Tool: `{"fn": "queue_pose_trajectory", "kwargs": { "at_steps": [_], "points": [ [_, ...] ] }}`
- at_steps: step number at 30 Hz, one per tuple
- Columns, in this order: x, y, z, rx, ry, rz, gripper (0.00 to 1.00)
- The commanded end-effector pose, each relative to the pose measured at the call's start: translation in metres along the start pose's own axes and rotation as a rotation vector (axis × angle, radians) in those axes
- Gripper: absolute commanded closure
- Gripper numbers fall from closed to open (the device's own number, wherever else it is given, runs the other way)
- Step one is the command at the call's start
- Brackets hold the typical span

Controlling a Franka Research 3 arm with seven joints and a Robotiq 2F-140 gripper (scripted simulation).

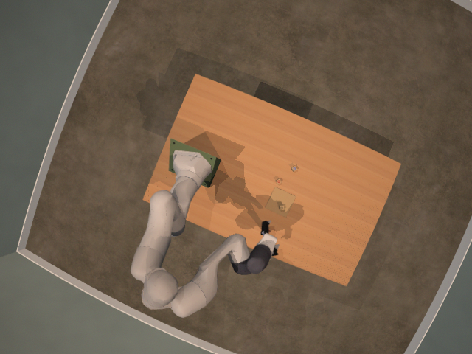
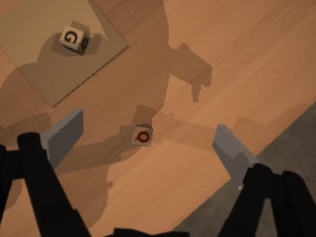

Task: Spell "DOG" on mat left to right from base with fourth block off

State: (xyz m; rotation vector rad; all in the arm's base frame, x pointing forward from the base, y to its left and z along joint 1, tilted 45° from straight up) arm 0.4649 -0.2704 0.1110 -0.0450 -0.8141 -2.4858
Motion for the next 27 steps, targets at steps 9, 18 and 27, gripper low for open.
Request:
{"fn": "queue_pose_trajectory", "kwargs": {
  "at_steps": [9, 18, 27],
  "points": [
    [-0.031, -0.008, -0.003, 0.02, -0.052, -0.216, 0.0],
    [-0.056, -0.016, -0.005, 0.039, -0.076, -0.316, 0.0],
    [-0.081, -0.029, -0.006, 0.058, -0.096, -0.417, 0.0]
  ]
}}
Point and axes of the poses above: the point where the finger pads meet when closed, its own z axis back along the fingers, its own y axis across the jaws, x = y × z, the point moved 3 cm from there along z, back along the fingers, and after that the axes turned 5 degrees about -z, right-handed, at the moved point
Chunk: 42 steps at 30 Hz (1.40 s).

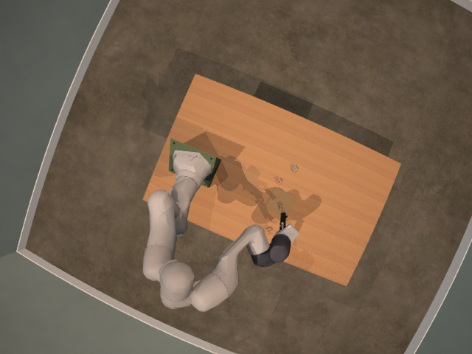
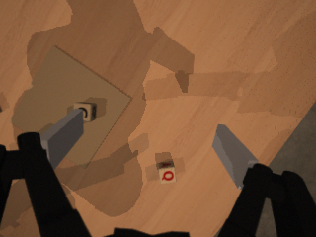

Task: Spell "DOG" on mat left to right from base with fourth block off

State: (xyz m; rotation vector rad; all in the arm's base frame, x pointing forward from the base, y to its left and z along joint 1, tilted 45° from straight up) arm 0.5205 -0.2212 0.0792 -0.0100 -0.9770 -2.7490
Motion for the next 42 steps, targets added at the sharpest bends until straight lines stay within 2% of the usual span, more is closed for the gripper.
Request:
{"fn": "queue_pose_trajectory", "kwargs": {
  "at_steps": [1, 11, 26, 28, 29, 42],
  "points": [
    [-0.005, -0.008, 0.0, 0.008, -0.019, -0.137, 0.0],
    [-0.023, -0.03, 0.002, 0.024, -0.035, -0.23, 0.0],
    [-0.055, -0.088, 0.007, 0.056, -0.065, -0.43, 0.0],
    [-0.055, -0.088, 0.007, 0.056, -0.065, -0.43, 0.0],
    [-0.059, -0.098, 0.007, 0.061, -0.069, -0.461, 0.0],
    [-0.075, -0.157, 0.011, 0.085, -0.093, -0.622, 0.0]
  ]
}}
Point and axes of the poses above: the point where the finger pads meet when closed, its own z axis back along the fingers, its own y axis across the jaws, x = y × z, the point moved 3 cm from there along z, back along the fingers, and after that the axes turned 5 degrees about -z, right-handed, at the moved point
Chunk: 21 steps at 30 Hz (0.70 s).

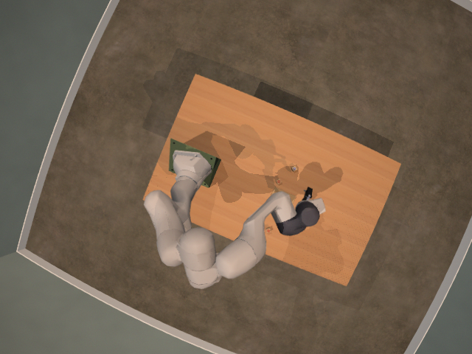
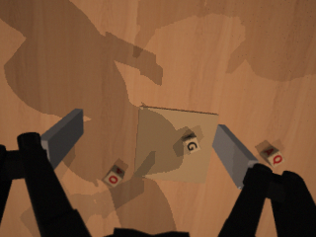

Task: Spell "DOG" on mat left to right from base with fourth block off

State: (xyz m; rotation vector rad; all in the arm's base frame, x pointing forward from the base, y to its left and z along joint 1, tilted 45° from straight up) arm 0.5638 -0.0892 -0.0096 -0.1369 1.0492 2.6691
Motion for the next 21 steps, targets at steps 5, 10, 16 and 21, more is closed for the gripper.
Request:
{"fn": "queue_pose_trajectory", "kwargs": {
  "at_steps": [5, 10, 16, 21],
  "points": [
    [0.015, -0.031, 0.003, 0.019, -0.028, -0.183, 0.0],
    [0.026, -0.055, 0.006, 0.029, -0.038, -0.247, 0.0],
    [0.04, -0.082, 0.009, 0.043, -0.052, -0.32, 0.0],
    [0.054, -0.103, 0.011, 0.054, -0.062, -0.376, 0.0]
  ]
}}
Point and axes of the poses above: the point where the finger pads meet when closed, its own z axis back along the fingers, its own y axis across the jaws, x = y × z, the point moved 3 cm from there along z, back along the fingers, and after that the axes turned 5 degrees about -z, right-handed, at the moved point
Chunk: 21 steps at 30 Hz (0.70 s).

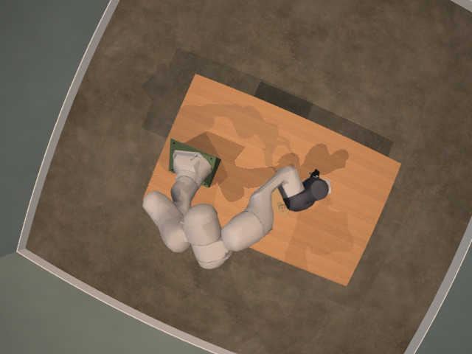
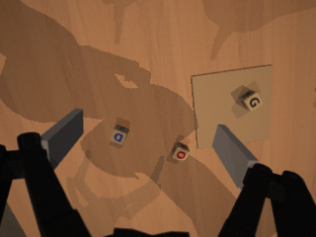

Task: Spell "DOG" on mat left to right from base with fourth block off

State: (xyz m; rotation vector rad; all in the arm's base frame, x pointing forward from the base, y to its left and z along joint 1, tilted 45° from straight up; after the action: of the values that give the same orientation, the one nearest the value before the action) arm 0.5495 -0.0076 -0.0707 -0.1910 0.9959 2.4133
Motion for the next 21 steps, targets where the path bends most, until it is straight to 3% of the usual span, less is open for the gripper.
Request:
{"fn": "queue_pose_trajectory", "kwargs": {
  "at_steps": [1, 12, 21],
  "points": [
    [0.018, -0.011, 0.001, 0.02, -0.022, -0.136, 0.0],
    [0.068, -0.048, 0.004, 0.054, -0.047, -0.271, 0.0],
    [0.072, -0.05, 0.004, 0.057, -0.049, -0.281, 0.0]
  ]
}}
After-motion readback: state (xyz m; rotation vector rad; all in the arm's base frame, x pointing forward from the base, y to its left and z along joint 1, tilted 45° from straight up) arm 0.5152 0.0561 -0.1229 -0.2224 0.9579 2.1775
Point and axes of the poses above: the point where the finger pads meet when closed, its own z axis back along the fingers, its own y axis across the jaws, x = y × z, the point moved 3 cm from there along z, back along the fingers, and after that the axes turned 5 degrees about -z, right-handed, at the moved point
